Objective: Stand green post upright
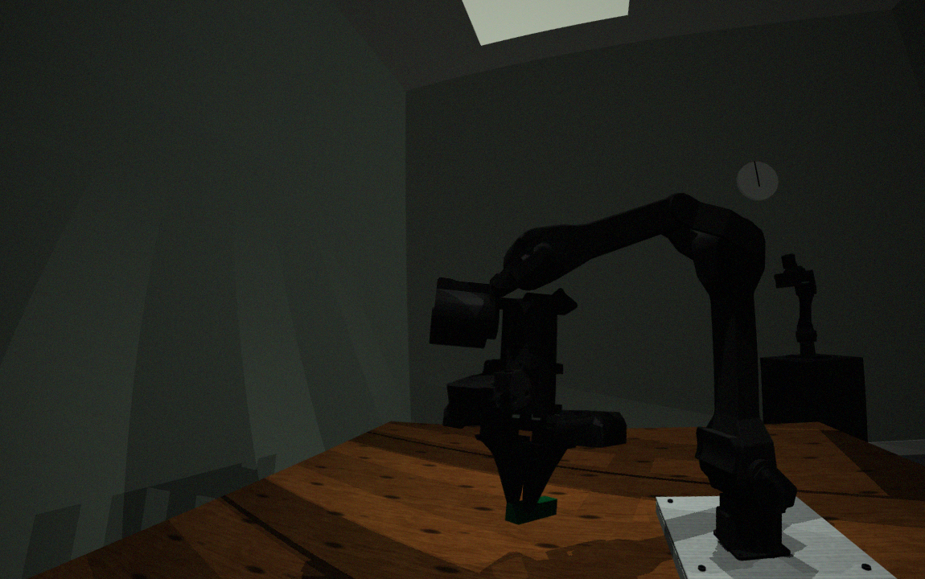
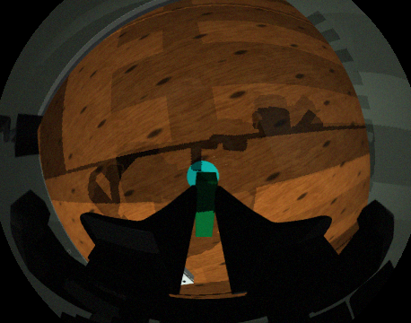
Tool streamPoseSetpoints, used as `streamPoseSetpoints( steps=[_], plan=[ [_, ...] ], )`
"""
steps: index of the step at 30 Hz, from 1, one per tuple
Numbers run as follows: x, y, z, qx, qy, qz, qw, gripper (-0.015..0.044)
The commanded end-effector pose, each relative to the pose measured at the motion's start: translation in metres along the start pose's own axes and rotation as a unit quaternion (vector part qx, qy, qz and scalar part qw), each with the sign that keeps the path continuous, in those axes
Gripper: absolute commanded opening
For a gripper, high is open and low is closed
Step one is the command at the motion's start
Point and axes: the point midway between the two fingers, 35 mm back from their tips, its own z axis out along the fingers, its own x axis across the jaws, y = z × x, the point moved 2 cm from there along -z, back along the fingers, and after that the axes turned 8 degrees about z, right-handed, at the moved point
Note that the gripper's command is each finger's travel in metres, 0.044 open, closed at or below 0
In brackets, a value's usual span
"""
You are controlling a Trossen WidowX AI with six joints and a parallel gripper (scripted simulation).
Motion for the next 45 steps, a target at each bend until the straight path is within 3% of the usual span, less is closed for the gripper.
streamPoseSetpoints(
  steps=[1, 45],
  plan=[
    [0.0, -0.001, 0.004, -0.011, 0.008, 0.008, 1.0, 0.0023],
    [-0.016, 0.004, 0.019, -0.165, 0.05, 0.056, 0.983, 0.0023]
  ],
)
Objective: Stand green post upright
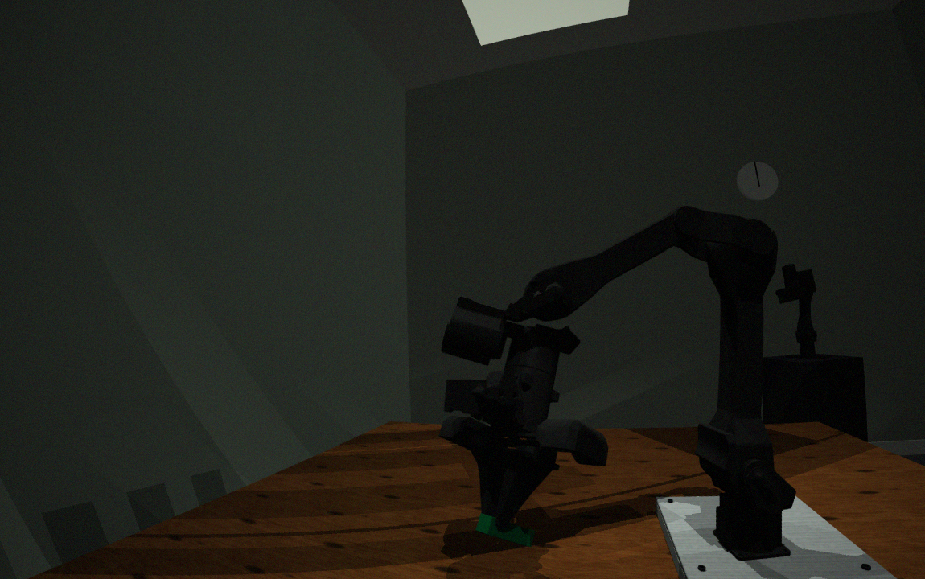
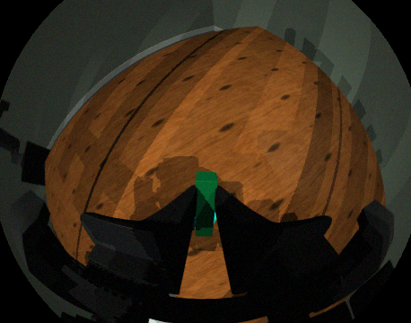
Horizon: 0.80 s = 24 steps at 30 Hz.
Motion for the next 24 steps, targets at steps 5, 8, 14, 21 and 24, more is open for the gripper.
streamPoseSetpoints(
  steps=[5, 8, 14, 21, 24],
  plan=[
    [-0.0017, -0.0023, 0.0025, -0.025, 0.01, 0.009, 1.0, 0.0023],
    [-0.0028, -0.0024, 0.0028, -0.036, 0.013, 0.011, 0.999, 0.0023],
    [-0.0048, -0.0027, 0.0032, -0.056, 0.018, 0.014, 0.998, 0.0023],
    [-0.007, -0.0033, 0.0033, -0.08, 0.023, 0.016, 0.996, 0.0023],
    [-0.0079, -0.0035, 0.0032, -0.09, 0.026, 0.017, 0.995, 0.0023]
  ],
)
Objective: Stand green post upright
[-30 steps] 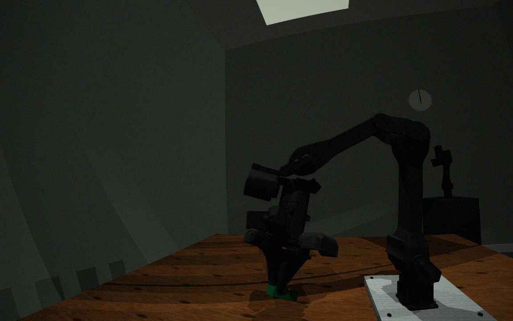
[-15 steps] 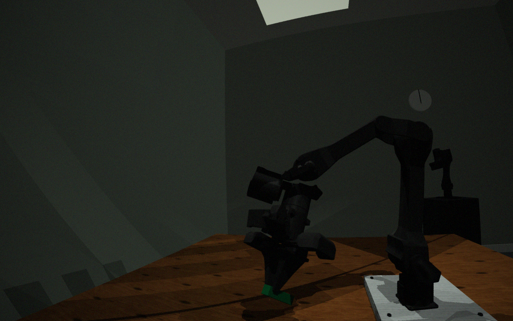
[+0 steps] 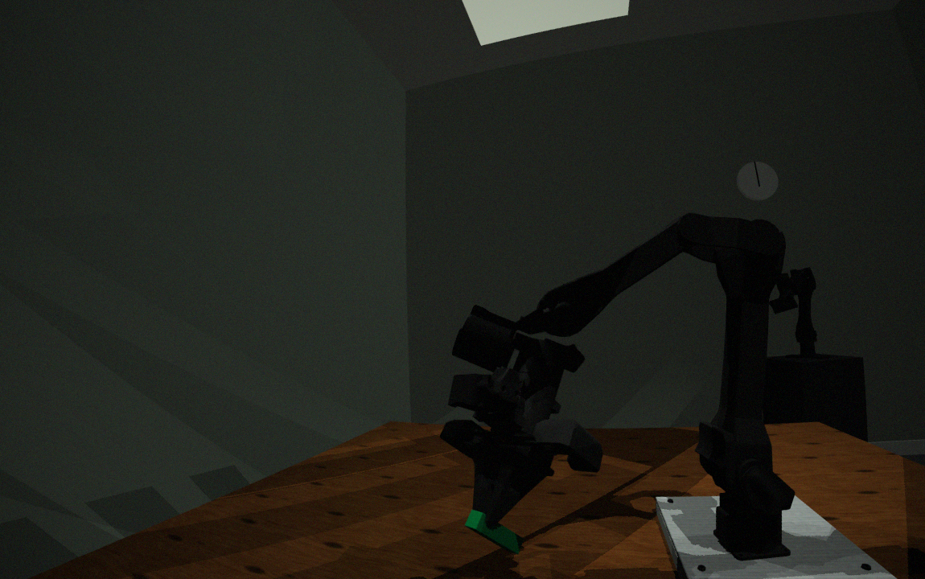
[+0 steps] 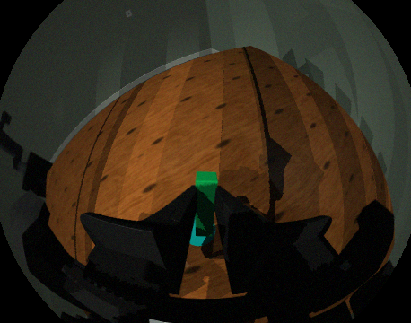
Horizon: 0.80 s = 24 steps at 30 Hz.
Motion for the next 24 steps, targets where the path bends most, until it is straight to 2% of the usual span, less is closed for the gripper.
streamPoseSetpoints(
  steps=[1, 24],
  plan=[
    [0.0, -0.0027, 0.0009, -0.011, 0.006, 0.005, 1.0, 0.0023],
    [-0.0054, -0.0059, -0.0027, -0.087, 0.024, 0.006, 0.996, 0.0023]
  ],
)
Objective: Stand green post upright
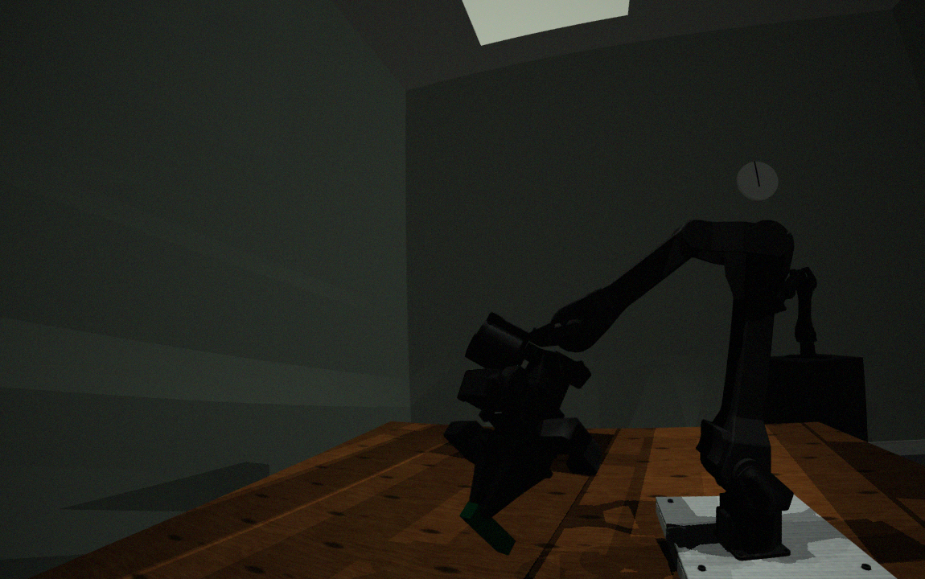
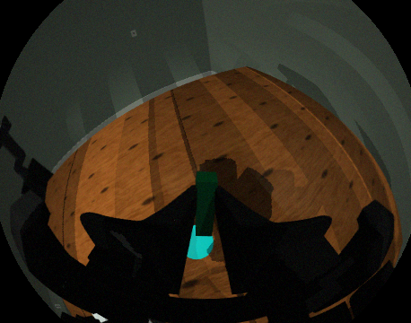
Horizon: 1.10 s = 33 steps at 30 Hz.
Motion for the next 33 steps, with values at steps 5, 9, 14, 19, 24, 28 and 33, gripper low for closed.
streamPoseSetpoints(
  steps=[5, 9, 14, 19, 24, 28, 33],
  plan=[
    [0.0, -0.004, -0.001, -0.024, 0.009, 0.003, 1.0, 0.0023],
    [-0.001, -0.004, -0.003, -0.036, 0.012, 0.002, 0.999, 0.0023],
    [-0.001, -0.005, -0.004, -0.052, 0.016, 0.0, 0.999, 0.0023],
    [-0.001, -0.006, -0.006, -0.067, 0.02, -0.002, 0.998, 0.0023],
    [-0.002, -0.007, -0.008, -0.082, 0.023, -0.005, 0.996, 0.0023],
    [-0.002, -0.009, -0.01, -0.094, 0.026, -0.008, 0.995, 0.0023],
    [-0.002, -0.01, -0.012, -0.109, 0.03, -0.011, 0.994, 0.0023]
  ],
)
